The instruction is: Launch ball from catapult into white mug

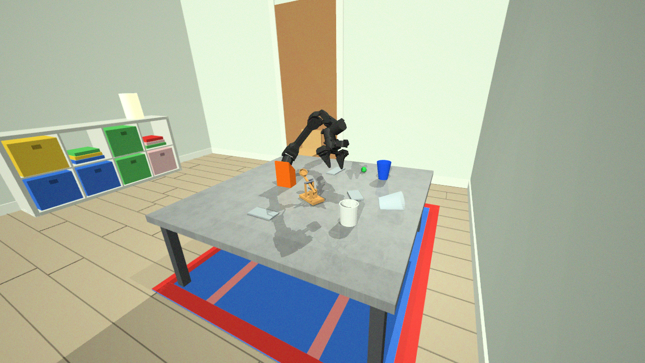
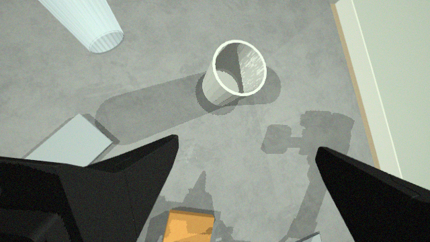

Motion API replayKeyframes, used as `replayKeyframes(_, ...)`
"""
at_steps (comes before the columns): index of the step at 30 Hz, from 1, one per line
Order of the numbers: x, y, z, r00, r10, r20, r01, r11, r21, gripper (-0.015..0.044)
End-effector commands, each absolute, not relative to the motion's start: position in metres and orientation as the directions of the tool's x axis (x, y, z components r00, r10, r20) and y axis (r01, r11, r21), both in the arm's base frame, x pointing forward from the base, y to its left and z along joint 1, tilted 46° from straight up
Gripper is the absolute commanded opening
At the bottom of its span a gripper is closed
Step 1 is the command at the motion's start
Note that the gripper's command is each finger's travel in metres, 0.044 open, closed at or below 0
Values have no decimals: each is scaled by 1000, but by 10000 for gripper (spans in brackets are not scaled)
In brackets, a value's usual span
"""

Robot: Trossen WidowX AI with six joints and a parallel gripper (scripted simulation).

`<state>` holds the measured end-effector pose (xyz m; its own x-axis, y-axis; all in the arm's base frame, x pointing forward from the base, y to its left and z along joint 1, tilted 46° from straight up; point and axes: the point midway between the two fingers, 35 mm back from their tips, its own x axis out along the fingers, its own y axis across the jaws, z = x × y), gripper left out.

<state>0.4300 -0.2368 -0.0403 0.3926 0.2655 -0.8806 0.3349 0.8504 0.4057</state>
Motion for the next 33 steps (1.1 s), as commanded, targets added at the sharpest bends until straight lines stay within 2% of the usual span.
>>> replayKeyframes(1,433,-254,-49,428,265,-864,403,800,444,440)
replayKeyframes(11,440,-312,-60,551,234,-801,559,609,562,440)
replayKeyframes(33,440,-313,-60,553,233,-800,561,606,564,440)
